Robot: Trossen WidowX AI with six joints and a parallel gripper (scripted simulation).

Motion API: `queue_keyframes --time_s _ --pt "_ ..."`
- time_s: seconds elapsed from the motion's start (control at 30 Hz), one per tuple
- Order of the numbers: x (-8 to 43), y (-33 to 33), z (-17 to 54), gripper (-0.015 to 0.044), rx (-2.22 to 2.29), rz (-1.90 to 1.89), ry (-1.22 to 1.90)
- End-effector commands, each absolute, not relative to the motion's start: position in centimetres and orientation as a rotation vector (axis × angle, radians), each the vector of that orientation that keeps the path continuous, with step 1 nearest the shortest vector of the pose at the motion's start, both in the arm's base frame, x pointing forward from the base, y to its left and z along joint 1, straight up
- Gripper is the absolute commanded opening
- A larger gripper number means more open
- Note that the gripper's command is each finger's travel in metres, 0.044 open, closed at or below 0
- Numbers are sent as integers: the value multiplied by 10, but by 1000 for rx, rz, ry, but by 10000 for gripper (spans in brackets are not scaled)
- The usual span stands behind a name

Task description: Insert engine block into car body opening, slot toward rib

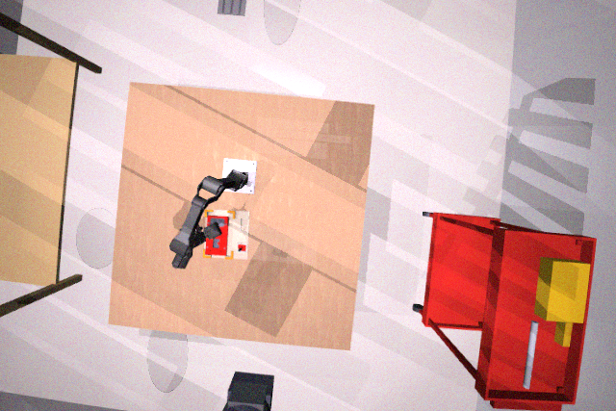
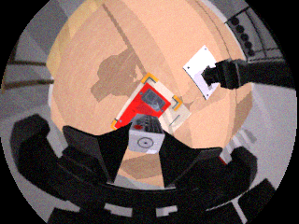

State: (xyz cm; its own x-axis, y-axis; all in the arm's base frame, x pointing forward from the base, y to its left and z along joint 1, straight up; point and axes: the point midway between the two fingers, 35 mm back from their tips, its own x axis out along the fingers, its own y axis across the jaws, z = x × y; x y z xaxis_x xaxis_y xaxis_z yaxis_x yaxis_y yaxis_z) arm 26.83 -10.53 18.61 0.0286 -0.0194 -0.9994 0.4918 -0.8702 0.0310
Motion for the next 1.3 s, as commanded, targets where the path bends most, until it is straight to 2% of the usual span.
queue_keyframes --time_s 0.0,1.27 --pt "267 -105 183 0 1883 -1848 565" --pt "268 -105 168 0 1078 -1072 1257"
